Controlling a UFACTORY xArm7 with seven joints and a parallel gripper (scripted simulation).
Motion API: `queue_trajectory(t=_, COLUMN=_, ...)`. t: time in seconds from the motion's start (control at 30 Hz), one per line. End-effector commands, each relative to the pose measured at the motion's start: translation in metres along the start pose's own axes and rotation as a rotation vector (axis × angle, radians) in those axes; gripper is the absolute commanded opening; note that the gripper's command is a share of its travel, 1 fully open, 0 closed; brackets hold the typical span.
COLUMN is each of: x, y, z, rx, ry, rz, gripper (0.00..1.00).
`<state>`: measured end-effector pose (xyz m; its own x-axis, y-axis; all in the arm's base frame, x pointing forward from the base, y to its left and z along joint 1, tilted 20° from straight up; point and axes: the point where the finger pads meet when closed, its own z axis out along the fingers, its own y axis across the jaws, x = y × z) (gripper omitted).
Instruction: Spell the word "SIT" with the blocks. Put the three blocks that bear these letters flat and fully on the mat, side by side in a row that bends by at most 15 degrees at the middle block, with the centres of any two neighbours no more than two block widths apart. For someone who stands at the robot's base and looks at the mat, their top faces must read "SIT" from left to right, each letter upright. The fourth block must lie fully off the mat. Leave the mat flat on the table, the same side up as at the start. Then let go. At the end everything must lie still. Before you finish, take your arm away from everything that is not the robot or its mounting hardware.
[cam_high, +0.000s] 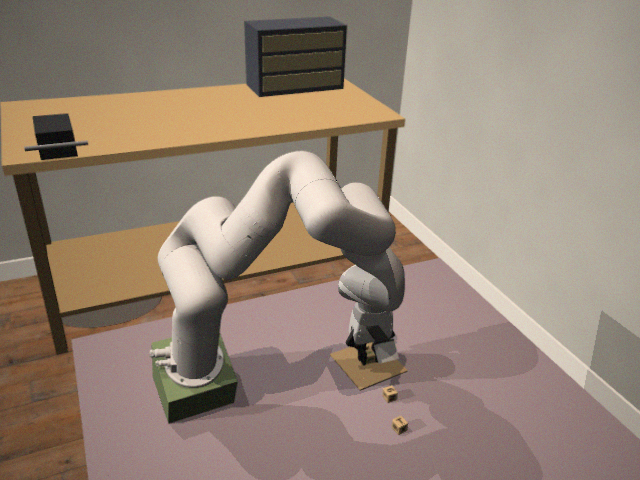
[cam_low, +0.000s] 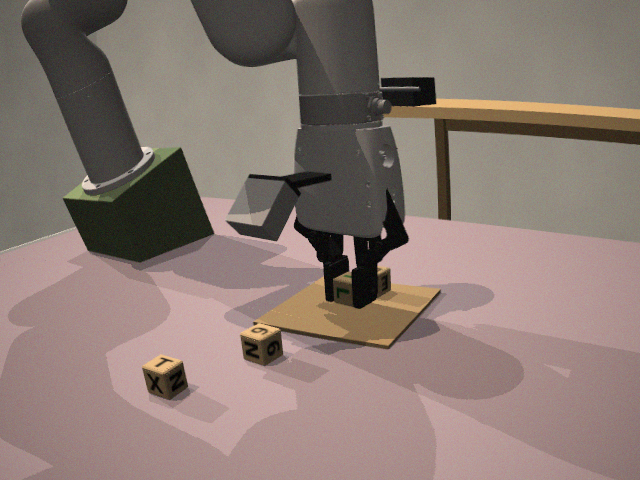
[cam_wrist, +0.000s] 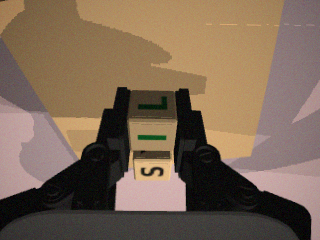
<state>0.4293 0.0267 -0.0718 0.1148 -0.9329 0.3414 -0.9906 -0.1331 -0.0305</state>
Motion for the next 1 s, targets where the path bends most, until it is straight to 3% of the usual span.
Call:
queue_trajectory(t=0.0, x=-0.0006, y=-0.0015, z=-0.0008, rx=0.004, ry=-0.001, rz=0.000, gripper=0.21)
queue_trajectory(t=0.97, x=-0.0006, y=-0.0015, z=0.0030, rx=0.004, ry=-0.001, rz=0.000, gripper=0.21)
